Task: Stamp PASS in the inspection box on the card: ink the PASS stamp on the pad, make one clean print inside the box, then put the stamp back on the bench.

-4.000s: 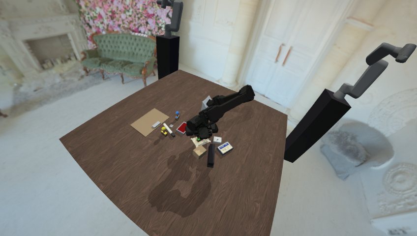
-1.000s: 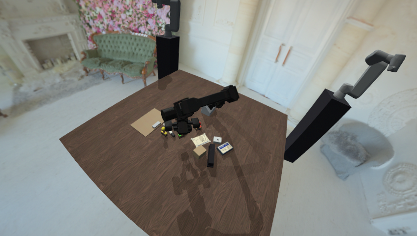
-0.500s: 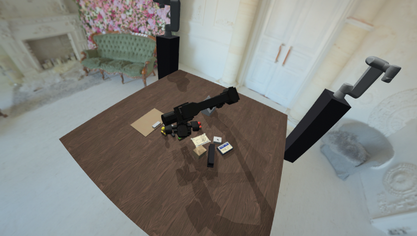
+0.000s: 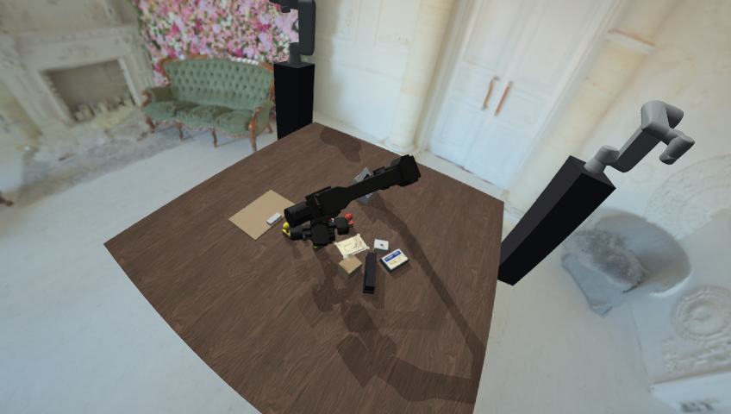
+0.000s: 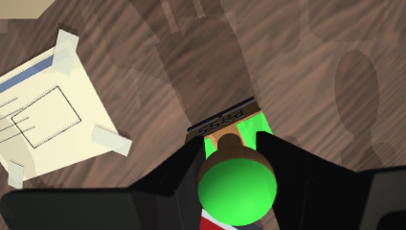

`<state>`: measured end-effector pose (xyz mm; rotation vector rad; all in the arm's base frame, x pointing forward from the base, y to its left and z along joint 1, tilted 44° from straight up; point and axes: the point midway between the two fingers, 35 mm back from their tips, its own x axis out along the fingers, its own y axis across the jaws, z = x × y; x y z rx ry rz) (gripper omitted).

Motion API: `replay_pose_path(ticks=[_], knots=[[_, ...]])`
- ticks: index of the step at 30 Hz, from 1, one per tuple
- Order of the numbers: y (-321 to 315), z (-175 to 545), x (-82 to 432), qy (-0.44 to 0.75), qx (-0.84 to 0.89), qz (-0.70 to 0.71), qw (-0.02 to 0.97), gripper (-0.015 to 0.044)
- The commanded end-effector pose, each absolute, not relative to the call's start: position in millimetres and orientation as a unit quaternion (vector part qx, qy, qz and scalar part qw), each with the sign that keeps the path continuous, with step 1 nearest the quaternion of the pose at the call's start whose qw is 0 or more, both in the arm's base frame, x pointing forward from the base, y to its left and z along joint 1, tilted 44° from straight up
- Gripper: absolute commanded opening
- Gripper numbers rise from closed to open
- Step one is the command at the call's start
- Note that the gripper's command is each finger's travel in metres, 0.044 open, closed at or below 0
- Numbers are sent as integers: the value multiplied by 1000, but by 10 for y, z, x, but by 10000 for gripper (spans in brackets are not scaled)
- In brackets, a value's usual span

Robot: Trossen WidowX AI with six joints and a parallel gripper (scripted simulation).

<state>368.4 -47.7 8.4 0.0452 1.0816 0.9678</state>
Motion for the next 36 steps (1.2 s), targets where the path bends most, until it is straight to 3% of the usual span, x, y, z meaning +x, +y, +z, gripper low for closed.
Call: replay_pose_path(ticks=[1, 2, 12, 16, 24, 36], knots=[[-443, 48, 3672, 496, 25, 443, 747, 0], [-443, 48, 3672, 496, 25, 443, 747, 0], [-466, 74, 3683, 495, 21, 443, 748, 260], [-536, 135, 3689, 495, 21, 442, 748, 260], [-1253, 891, 3547, 498, 24, 442, 746, 260], [-1267, 909, 3540, 497, 24, 442, 746, 260]])
